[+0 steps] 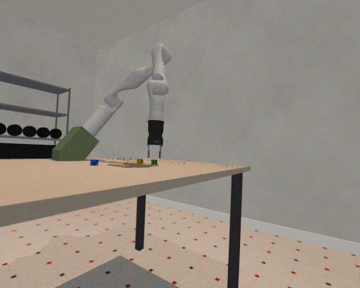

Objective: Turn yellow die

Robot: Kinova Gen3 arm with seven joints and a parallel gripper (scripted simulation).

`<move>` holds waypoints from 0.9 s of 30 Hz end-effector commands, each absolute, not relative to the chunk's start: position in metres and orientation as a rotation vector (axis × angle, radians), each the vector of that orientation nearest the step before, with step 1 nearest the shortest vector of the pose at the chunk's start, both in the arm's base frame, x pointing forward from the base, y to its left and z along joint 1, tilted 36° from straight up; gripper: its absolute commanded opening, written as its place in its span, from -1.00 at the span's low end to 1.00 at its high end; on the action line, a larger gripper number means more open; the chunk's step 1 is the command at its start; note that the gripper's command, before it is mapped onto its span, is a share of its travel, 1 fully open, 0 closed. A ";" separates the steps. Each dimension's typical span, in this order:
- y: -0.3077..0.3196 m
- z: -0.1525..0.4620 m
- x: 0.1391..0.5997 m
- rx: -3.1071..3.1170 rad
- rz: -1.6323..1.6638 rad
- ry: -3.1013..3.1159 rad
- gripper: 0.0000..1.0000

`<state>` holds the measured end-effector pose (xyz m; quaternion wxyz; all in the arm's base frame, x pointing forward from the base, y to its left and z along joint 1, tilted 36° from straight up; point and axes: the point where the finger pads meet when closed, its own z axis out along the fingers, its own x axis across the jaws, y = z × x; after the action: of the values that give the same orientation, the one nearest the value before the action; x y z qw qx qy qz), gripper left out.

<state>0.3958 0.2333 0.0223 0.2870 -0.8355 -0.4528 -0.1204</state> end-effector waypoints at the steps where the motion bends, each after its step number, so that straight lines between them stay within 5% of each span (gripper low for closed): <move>1: 0.233 0.023 0.396 -2.233 -0.324 -1.209 1.00; 27: 0.176 0.100 0.402 -2.233 -0.324 -1.209 1.00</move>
<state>0.3926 0.1848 0.0861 0.2950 -0.8341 -0.4534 -0.1081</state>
